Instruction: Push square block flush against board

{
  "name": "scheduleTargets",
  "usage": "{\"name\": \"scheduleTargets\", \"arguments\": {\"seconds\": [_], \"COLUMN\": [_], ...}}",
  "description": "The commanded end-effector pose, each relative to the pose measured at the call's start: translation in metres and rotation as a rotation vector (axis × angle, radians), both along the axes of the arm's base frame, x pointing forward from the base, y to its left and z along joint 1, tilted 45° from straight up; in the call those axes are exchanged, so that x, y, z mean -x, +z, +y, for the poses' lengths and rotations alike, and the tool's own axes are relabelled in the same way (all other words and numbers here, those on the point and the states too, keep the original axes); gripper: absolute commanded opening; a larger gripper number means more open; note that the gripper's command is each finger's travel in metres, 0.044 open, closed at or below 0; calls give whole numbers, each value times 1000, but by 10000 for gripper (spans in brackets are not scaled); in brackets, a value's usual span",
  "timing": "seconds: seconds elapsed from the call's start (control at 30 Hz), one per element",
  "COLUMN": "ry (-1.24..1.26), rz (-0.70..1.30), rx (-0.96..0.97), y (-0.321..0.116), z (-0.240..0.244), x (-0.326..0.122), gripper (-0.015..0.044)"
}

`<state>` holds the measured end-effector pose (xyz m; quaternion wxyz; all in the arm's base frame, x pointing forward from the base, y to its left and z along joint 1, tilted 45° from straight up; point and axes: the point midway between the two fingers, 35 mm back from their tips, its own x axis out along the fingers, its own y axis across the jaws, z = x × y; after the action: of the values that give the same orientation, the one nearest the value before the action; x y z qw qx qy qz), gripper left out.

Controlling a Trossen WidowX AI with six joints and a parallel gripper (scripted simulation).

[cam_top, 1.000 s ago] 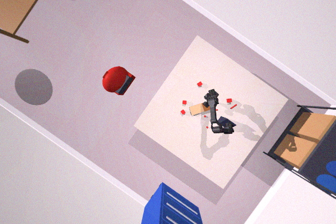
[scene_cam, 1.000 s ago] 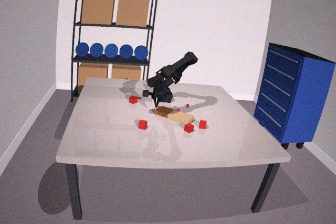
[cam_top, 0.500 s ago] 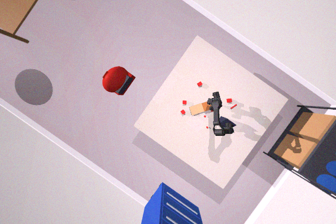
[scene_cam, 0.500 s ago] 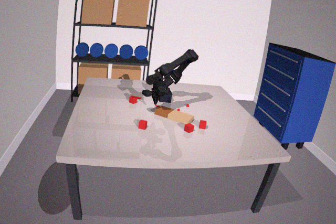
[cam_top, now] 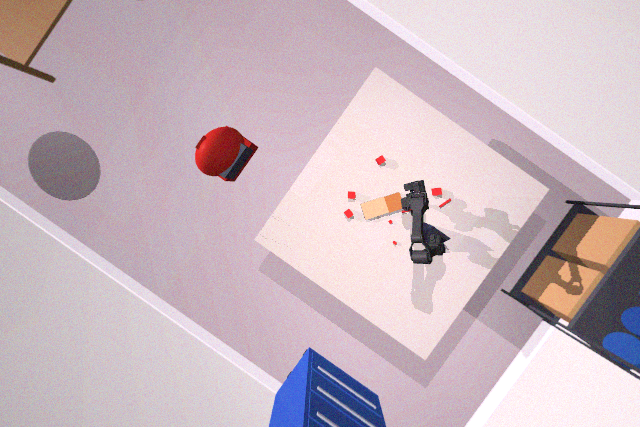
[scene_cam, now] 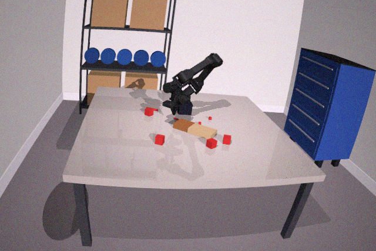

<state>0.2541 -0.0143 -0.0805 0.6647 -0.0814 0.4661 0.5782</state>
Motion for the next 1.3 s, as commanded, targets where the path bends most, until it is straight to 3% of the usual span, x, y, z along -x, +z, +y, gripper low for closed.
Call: {"name": "scheduleTargets", "arguments": {"seconds": [0.0,0.27,1.27], "ry": [41,41,40], "rz": [-34,-34,-35], "rx": [-5,-7,-3], "y": [0,-39,-31], "z": [1,39,49], "x": [7,13,3], "gripper": [0,0,0]}}
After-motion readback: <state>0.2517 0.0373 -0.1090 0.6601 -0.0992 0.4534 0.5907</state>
